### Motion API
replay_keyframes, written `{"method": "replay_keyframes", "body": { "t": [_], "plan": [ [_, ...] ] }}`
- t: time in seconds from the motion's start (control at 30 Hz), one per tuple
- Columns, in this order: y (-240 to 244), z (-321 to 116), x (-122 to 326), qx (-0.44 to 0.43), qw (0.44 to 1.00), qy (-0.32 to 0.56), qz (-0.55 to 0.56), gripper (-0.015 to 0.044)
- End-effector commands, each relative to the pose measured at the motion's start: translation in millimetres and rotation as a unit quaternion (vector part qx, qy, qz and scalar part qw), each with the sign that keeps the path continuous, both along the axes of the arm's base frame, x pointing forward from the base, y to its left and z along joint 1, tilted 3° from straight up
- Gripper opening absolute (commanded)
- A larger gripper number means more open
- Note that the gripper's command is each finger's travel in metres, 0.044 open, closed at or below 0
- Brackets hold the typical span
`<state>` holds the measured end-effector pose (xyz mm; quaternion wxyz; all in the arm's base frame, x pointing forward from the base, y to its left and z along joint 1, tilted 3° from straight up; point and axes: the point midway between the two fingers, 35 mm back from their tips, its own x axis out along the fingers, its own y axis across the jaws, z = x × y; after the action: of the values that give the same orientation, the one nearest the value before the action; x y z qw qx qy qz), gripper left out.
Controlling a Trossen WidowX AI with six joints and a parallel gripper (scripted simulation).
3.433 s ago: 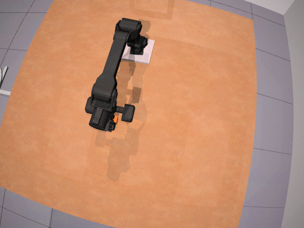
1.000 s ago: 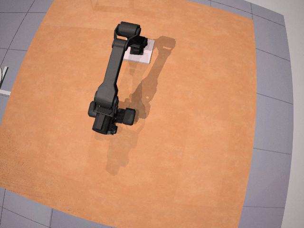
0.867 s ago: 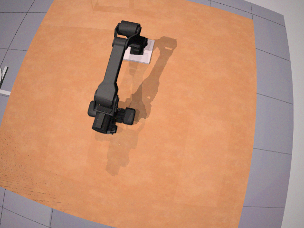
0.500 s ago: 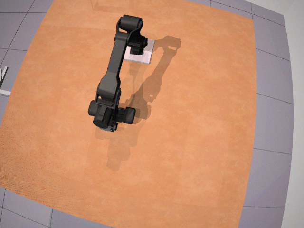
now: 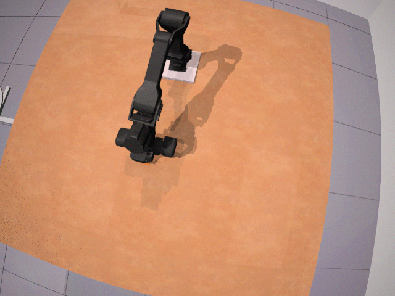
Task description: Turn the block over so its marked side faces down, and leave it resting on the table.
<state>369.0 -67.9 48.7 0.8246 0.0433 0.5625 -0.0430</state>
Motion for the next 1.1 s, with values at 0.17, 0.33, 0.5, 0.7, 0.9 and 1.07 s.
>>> {"method": "replay_keyframes", "body": {
  "t": [0.17, 0.33, 0.5, 0.7, 0.9, 1.07],
  "plan": [
    [1.4, 1.1, -5.3, -0.005, 0.998, -0.065, -0.003, 0.0],
    [1.4, 0.8, -5.5, -0.006, 0.997, -0.071, -0.003, 0.0],
    [0.3, -9.0, 0.1, -0.01, 0.994, -0.105, -0.005, 0.0],
    [-0.6, -19.7, 4.9, -0.016, 0.988, -0.151, -0.006, 0.0],
    [-0.8, -27.1, 6.1, -0.022, 0.98, -0.197, -0.008, 0.0],
    [-0.4, -30.6, 4.4, -0.026, 0.972, -0.235, -0.009, 0.0]
  ]
}}
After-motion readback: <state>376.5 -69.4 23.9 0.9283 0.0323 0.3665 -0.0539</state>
